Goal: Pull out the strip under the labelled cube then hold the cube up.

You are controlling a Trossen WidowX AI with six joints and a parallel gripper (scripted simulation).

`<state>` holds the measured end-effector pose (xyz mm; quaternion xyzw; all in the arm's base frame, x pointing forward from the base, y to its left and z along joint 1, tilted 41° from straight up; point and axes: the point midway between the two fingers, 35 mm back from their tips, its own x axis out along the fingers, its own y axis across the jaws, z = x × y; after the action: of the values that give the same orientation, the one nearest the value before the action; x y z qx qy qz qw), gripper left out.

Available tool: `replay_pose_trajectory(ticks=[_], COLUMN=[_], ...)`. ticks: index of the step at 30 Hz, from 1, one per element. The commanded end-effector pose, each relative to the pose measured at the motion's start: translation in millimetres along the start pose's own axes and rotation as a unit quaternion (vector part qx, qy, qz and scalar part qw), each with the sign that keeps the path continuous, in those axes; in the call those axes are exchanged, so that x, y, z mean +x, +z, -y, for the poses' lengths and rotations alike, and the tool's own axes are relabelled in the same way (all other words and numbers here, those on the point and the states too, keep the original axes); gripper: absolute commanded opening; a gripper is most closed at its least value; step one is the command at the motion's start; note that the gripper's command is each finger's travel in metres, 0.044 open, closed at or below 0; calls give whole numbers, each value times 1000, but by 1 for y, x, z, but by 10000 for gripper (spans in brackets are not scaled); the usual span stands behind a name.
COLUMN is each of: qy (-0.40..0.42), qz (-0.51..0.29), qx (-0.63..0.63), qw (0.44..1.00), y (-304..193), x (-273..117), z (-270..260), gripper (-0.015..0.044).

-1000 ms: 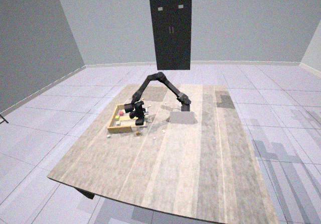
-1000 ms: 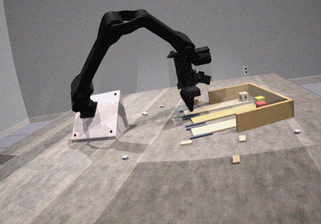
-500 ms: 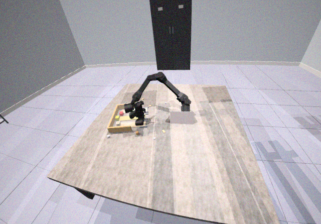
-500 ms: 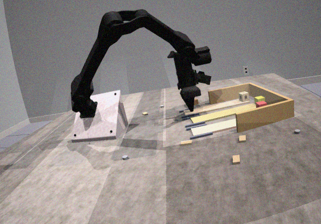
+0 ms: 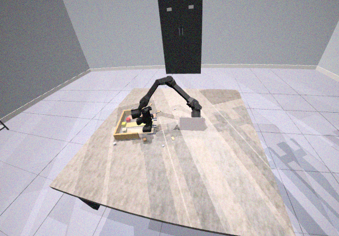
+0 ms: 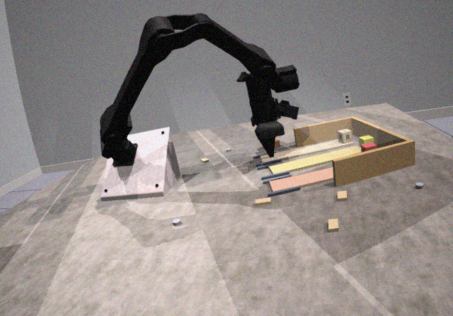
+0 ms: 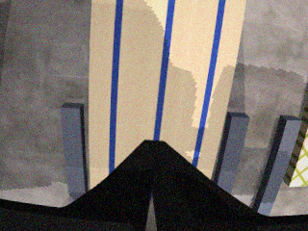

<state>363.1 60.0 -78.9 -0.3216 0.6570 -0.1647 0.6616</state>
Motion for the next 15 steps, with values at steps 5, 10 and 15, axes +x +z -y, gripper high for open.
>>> replay_pose_trajectory(ticks=[5,10,15], qy=[-3,-3,-3], qz=[-3,-3,-3], qx=[-2,-2,-2], qw=[1000,1000,1000], y=[1,3,3], x=[5,5,5], z=[1,1,1], gripper=[0,0,0])
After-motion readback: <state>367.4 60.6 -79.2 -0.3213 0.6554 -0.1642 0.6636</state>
